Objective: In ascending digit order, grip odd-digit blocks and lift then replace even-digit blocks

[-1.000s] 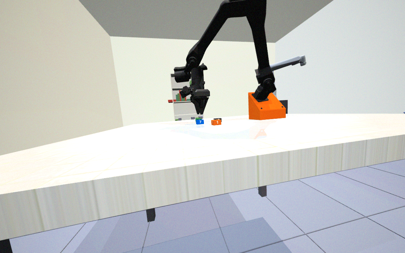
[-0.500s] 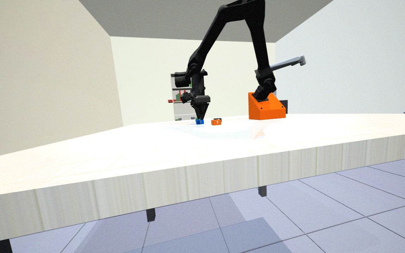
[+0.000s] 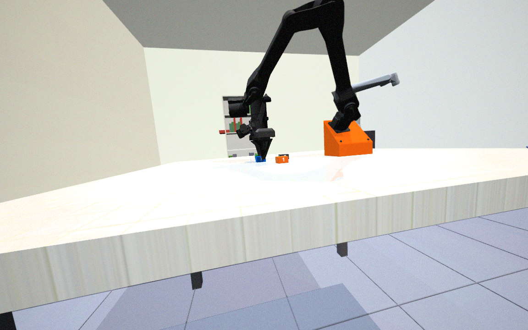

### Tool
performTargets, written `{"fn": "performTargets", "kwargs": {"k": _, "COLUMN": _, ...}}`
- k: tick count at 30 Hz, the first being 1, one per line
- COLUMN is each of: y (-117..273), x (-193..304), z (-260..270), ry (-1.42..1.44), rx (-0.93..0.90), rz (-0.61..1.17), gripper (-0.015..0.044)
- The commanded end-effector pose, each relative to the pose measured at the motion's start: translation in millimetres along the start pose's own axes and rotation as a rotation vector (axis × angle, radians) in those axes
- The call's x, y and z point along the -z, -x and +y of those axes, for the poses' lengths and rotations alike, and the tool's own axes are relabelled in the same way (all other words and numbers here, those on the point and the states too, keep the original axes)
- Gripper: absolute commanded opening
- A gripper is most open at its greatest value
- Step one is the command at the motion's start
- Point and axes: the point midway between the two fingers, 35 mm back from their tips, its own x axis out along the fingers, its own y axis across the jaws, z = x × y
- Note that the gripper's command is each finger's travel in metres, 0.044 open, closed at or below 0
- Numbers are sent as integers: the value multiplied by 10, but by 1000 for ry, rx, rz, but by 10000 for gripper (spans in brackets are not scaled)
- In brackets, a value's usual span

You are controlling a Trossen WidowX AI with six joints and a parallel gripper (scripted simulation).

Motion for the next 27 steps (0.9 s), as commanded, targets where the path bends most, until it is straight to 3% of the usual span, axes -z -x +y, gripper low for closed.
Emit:
{"fn": "performTargets", "kwargs": {"k": 1, "y": -8, "x": 7, "z": 2, "ry": -5, "rx": -4, "rz": 1, "gripper": 120}}
{"fn": "performTargets", "kwargs": {"k": 20, "y": -8, "x": 7, "z": 2, "ry": -5, "rx": -4, "rz": 1, "gripper": 120}}
{"fn": "performTargets", "kwargs": {"k": 27, "y": -8, "x": 7, "z": 2, "ry": -5, "rx": -4, "rz": 1, "gripper": 304}}
